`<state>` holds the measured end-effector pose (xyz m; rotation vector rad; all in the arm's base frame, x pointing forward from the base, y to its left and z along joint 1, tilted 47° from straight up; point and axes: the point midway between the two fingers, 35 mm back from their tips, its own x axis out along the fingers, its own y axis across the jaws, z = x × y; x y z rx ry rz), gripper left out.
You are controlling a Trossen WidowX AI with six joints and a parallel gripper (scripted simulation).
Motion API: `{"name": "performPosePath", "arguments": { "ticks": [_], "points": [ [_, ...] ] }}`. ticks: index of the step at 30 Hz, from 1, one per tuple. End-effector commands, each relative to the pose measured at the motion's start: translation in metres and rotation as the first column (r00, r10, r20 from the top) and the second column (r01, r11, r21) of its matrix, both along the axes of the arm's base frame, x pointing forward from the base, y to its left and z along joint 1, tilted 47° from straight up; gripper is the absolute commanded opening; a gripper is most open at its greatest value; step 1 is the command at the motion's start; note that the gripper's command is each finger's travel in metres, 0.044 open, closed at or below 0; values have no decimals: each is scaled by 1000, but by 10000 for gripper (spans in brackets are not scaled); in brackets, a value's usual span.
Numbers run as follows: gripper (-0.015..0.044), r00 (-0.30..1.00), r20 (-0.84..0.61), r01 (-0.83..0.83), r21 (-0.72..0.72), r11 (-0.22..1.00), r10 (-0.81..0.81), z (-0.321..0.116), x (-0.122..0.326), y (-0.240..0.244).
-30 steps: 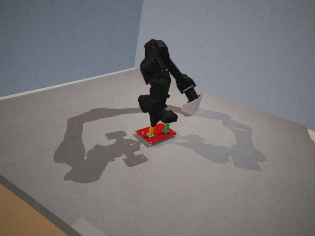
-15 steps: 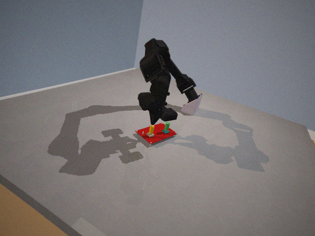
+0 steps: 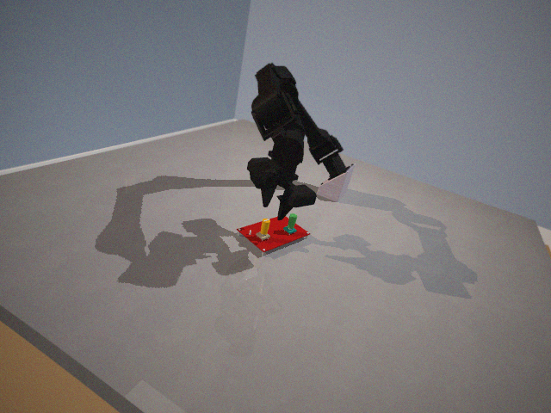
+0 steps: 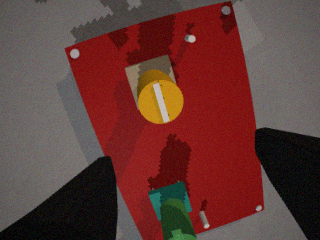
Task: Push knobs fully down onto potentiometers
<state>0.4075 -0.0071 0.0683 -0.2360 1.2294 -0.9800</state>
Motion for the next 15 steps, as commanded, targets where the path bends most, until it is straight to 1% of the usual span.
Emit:
{"name": "performPosePath", "arguments": {
  "ticks": [1,3,12,15],
  "points": [
    [394,1000,1,-7,13,1000,7,2,-36,19],
    [440,1000,0,-7,15,1000,7,1,-58,26],
    [440,1000,-5,-3,7,1000,3,-5,-160,33],
    [440,1000,-5,-2,6,1000,2,-6,-168,32]
  ]
}}
